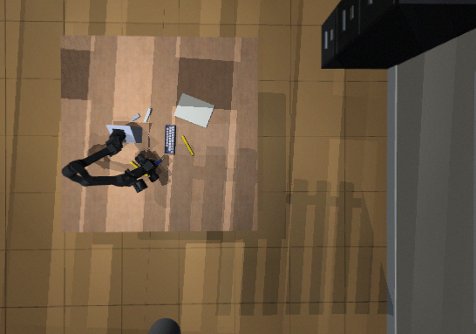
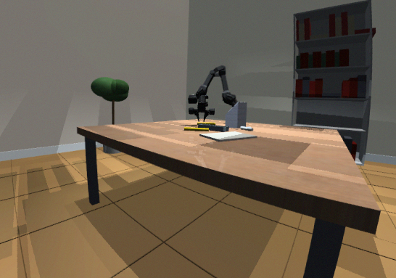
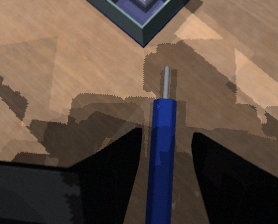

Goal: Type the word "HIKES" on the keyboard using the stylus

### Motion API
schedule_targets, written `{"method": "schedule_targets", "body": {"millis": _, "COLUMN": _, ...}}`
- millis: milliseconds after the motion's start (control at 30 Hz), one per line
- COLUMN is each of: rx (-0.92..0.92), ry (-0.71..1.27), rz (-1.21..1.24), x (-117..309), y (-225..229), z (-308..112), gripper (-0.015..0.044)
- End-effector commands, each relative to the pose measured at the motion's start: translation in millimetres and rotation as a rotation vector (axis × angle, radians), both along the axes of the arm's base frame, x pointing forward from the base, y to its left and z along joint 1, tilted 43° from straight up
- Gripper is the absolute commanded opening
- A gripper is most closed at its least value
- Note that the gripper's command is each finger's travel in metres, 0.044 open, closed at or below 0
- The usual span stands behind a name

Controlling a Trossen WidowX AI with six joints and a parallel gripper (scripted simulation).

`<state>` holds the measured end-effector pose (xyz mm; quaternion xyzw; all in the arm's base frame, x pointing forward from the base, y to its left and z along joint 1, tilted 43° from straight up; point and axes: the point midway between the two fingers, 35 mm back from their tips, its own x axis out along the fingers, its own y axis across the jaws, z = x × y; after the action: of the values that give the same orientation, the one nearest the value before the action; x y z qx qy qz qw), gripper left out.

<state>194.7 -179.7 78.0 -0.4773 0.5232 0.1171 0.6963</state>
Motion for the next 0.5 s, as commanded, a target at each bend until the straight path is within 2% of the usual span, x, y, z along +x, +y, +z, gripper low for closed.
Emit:
{"method": "schedule_targets", "body": {"millis": 0, "rx": 0.001, "ry": 0.001, "rz": 0.006, "x": 0, "y": -2, "z": -3, "gripper": 0.0150}}
{"method": "schedule_targets", "body": {"millis": 467, "rx": 0.000, "ry": 0.001, "rz": 0.006, "x": 1, "y": -12, "z": -14, "gripper": 0.0150}}
